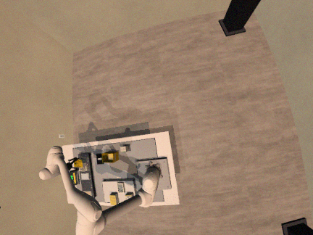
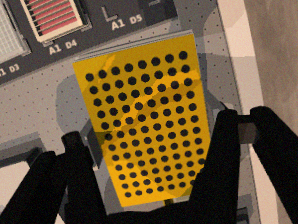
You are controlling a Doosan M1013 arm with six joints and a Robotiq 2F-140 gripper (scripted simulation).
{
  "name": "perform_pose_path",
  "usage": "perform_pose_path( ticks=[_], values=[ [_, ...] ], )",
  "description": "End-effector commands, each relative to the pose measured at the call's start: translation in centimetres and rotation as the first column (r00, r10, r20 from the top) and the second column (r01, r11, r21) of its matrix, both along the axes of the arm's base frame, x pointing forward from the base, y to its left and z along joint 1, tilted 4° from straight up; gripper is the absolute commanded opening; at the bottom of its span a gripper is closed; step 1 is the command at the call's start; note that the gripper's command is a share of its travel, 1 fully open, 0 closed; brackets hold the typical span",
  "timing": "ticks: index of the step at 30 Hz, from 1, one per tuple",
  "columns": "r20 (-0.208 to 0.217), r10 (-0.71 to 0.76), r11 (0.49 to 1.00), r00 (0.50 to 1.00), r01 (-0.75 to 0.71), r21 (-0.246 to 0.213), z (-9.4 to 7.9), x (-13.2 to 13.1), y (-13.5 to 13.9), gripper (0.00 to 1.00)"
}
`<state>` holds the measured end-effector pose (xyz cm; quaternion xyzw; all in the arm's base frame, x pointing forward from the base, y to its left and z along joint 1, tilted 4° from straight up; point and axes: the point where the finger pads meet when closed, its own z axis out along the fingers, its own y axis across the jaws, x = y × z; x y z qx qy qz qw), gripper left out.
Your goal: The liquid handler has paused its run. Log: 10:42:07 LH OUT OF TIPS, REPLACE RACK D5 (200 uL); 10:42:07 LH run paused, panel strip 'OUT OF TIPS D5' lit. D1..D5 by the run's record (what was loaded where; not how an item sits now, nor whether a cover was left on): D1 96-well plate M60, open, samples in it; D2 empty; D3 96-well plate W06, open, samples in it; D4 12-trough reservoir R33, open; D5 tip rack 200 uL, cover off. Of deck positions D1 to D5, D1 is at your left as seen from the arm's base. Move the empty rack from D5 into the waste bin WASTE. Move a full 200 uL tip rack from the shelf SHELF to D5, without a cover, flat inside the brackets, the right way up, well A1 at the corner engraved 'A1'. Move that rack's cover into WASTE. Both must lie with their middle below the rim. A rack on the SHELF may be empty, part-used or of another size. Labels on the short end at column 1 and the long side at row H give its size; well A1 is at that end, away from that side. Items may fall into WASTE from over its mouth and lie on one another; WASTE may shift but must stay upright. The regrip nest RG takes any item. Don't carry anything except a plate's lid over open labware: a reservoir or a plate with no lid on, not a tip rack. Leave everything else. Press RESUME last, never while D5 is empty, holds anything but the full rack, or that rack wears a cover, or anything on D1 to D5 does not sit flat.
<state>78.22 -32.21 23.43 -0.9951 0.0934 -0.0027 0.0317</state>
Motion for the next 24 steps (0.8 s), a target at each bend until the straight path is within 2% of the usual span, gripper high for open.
perform_pose_path(
  ticks=[1,5,7,22,24],
  values=[
    [0.000,0.001,1.000,1.000,-0.001,0.000,-0.1,-1.4,0.2,0.00],
    [0.000,0.001,1.000,1.000,-0.001,0.000,-0.1,-3.4,0.3,0.00],
    [0.000,0.001,1.000,1.000,-0.001,0.000,-0.1,-3.4,0.3,0.00],
    [0.000,0.001,1.000,1.000,-0.001,0.000,-0.1,-10.9,1.0,0.00],
    [0.000,0.001,1.000,1.000,-0.001,0.000,-0.1,-10.9,1.0,0.00]
  ],
)
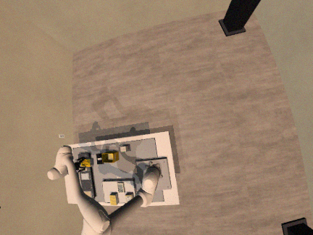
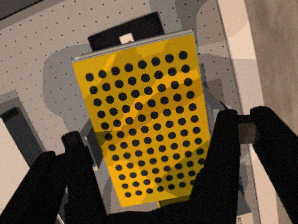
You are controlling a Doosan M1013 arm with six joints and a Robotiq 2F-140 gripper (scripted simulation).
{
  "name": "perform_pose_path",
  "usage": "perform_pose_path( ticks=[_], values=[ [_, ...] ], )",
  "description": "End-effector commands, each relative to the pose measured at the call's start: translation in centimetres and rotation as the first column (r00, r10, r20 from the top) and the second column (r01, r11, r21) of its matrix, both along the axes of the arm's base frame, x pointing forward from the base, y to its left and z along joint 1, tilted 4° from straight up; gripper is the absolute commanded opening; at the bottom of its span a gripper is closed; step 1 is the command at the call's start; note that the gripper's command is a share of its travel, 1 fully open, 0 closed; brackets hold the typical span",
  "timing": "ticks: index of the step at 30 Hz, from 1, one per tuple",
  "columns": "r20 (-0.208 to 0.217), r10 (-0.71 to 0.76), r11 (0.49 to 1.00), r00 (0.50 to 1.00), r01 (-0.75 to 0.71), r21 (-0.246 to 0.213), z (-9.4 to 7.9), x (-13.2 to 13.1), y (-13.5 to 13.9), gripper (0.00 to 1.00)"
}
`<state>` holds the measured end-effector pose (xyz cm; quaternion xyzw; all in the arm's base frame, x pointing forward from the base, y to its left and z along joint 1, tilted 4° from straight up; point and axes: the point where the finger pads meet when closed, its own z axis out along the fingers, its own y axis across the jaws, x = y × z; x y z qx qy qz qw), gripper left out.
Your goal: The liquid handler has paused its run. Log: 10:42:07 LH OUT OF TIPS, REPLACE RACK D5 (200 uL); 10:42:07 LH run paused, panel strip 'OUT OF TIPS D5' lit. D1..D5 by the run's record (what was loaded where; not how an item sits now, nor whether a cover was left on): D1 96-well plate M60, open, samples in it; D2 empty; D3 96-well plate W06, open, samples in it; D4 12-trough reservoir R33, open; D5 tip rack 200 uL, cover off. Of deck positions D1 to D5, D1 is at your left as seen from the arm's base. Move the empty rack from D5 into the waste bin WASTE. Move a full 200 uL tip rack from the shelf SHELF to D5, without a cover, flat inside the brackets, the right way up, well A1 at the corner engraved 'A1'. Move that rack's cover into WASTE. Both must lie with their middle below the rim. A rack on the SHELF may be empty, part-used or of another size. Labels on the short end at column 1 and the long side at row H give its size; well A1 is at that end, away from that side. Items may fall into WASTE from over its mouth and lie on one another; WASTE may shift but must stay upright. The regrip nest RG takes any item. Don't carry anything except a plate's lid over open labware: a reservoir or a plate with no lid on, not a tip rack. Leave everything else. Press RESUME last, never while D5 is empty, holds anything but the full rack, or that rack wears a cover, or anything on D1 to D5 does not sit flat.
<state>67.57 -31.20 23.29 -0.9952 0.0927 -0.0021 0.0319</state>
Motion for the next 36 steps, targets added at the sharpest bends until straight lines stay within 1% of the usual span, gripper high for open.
perform_pose_path(
  ticks=[1,15,17,32,34,36],
  values=[
    [0.001,-0.001,1.000,1.000,0.001,0.000,0.0,-0.7,0.1,0.00],
    [0.001,-0.001,1.000,1.000,0.001,0.000,0.0,-7.7,0.7,0.00],
    [0.001,-0.001,1.000,1.000,0.001,0.000,0.0,-7.7,0.7,0.00],
    [0.001,-0.001,1.000,1.000,0.001,0.000,-0.1,-15.2,1.4,0.00],
    [0.001,-0.001,1.000,1.000,0.001,0.000,-0.1,-15.2,1.4,0.00],
    [0.001,-0.001,1.000,1.000,0.001,0.000,-0.1,-16.2,1.4,0.00]
  ],
)
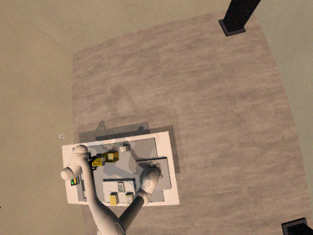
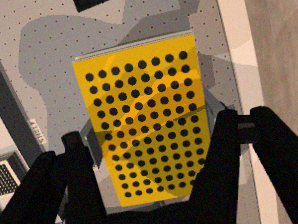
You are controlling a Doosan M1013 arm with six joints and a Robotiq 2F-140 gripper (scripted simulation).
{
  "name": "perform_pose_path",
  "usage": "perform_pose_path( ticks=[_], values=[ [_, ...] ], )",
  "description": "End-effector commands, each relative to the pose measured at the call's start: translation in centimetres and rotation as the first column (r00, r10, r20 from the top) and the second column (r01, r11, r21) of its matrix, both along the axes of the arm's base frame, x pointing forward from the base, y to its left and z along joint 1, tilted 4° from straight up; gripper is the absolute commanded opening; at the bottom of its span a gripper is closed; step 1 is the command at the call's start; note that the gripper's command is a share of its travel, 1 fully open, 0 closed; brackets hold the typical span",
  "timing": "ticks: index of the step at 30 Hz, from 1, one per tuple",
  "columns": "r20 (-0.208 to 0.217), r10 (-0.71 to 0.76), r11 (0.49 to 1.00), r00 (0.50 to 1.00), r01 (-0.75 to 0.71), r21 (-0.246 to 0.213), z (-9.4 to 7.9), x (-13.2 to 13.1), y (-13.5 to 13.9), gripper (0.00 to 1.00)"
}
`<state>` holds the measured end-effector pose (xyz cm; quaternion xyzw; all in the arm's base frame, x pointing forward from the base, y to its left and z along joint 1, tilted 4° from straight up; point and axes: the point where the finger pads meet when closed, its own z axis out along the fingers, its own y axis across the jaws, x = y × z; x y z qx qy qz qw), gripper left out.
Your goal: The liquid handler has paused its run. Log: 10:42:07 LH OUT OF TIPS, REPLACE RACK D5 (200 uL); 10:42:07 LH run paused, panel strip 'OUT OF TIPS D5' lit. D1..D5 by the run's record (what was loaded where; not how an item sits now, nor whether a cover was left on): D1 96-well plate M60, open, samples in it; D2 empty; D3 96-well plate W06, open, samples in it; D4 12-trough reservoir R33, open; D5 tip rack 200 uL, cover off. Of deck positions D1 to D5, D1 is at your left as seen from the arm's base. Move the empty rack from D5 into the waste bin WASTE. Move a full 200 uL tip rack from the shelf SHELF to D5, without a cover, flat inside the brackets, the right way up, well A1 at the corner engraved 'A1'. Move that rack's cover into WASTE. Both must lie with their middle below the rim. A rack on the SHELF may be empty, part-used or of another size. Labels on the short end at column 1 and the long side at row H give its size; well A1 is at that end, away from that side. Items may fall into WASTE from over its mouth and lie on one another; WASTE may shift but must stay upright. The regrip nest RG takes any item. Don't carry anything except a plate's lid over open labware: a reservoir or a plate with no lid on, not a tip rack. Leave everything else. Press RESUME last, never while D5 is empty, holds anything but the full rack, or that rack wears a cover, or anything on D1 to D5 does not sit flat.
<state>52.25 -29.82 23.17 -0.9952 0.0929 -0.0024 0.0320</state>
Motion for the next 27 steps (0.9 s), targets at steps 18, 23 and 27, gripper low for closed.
perform_pose_path(
  ticks=[18,23,27],
  values=[
    [0.000,0.000,1.000,1.000,0.000,0.000,0.05,-1.69,0.13,0.00],
    [0.000,0.000,1.000,1.000,0.000,0.000,0.05,-1.69,0.14,0.00],
    [0.000,0.000,1.000,1.000,0.000,0.000,0.05,-1.69,0.14,0.00]
  ],
)
